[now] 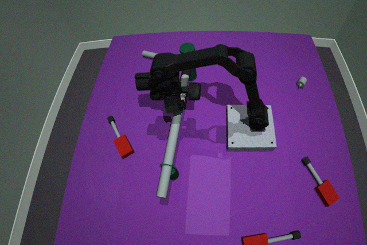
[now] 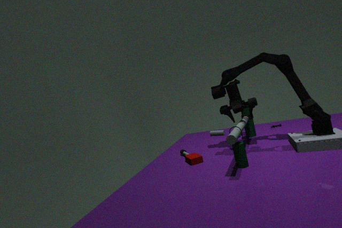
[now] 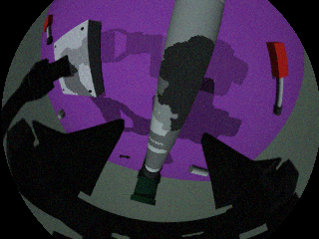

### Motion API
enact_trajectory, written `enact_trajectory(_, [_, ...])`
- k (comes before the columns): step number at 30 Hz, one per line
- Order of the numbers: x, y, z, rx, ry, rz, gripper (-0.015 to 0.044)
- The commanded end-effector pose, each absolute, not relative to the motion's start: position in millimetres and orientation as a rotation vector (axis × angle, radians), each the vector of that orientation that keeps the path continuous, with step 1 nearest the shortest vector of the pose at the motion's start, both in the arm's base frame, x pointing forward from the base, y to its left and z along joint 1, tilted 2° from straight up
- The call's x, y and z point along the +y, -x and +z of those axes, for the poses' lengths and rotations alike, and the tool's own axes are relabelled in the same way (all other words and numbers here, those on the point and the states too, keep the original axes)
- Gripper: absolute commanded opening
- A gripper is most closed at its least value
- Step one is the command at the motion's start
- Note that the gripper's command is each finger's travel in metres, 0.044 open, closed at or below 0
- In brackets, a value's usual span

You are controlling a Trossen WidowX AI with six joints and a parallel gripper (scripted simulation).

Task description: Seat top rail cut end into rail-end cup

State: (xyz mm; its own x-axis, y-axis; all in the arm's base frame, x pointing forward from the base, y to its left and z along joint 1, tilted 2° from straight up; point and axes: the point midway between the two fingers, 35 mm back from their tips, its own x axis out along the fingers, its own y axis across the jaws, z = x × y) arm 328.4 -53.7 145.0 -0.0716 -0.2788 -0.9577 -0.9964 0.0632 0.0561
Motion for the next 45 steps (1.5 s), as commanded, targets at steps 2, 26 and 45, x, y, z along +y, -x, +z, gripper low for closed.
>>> enact_trajectory(2, [-42, -328, 156, 1.49, 1.332, 1.067, 0.044])
enact_trajectory(26, [-34, -329, 190, 1.461, 1.388, 1.093, 0.044])
enact_trajectory(45, [-34, -329, 190, 1.461, 1.388, 1.093, 0.044])
